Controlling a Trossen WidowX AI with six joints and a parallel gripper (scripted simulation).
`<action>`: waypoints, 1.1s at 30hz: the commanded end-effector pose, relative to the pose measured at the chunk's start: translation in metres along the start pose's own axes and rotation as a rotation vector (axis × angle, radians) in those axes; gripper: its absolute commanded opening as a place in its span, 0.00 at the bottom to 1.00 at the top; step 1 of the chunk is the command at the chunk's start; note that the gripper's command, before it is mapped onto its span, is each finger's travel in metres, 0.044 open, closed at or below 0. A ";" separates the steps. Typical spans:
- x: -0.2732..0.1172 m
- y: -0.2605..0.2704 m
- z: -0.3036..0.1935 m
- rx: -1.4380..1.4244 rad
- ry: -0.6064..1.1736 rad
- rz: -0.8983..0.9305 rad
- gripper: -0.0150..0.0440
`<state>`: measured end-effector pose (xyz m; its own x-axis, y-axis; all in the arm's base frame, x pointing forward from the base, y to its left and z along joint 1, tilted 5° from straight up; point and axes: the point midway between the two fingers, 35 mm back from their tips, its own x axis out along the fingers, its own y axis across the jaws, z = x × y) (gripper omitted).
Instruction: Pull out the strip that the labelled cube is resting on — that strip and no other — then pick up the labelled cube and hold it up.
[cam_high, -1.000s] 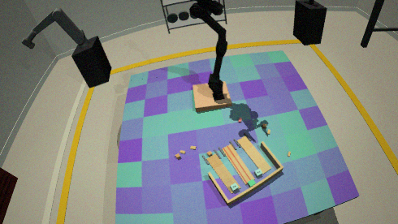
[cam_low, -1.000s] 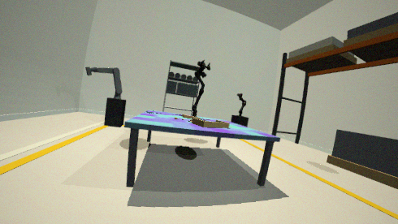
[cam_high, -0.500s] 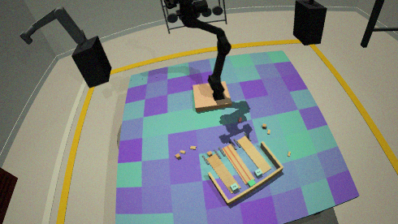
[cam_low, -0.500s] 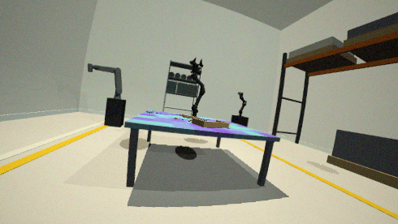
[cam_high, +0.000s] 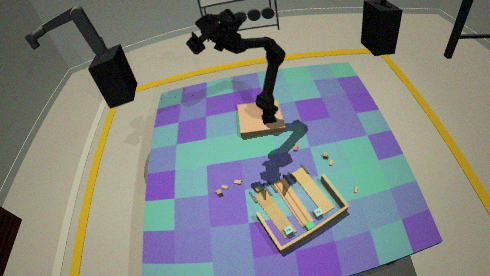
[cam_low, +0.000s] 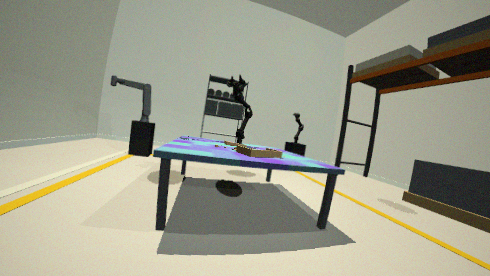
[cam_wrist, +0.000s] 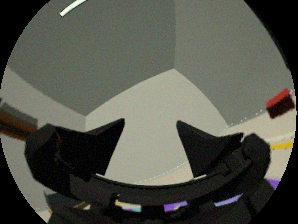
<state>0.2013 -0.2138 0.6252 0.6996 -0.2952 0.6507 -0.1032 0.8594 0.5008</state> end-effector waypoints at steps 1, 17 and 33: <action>-0.003 -0.018 -0.039 -0.004 0.071 -0.073 0.93; -0.091 -0.076 -0.277 -0.178 0.728 -0.299 0.93; -0.265 -0.067 -0.412 -0.521 1.423 -0.108 0.93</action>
<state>0.3181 -0.0236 0.1824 0.7969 0.0141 -0.6039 0.0501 0.9947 0.0893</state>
